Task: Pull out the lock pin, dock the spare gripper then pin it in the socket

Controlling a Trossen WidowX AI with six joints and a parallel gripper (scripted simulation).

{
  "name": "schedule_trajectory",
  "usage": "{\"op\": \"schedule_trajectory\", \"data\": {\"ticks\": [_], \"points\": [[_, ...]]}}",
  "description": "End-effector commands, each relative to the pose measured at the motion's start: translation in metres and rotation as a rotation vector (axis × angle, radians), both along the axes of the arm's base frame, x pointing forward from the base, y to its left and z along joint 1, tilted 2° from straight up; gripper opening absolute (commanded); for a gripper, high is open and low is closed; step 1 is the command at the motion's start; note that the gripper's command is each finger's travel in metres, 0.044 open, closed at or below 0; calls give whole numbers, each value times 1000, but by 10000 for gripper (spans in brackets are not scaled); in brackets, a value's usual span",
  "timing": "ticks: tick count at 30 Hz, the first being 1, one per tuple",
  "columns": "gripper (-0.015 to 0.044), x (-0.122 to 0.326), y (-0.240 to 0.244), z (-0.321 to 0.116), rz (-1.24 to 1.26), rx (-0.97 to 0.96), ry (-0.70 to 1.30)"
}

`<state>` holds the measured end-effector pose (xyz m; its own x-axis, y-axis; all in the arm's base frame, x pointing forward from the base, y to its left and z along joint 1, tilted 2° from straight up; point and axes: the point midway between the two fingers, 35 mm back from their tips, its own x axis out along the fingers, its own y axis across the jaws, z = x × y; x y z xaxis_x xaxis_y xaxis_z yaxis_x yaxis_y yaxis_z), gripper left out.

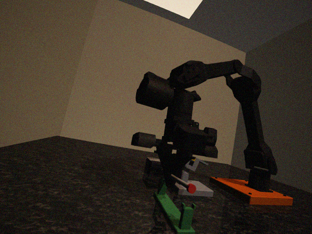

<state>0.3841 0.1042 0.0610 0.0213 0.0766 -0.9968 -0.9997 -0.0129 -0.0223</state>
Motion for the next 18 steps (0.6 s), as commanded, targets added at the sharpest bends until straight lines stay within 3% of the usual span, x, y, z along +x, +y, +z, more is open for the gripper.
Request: {"op": "schedule_trajectory", "data": {"ticks": [1, 18], "points": [[0, 0, 0, -7, 4, 0, 0], [0, -1, -1, -23, 5, 1, -5]]}}
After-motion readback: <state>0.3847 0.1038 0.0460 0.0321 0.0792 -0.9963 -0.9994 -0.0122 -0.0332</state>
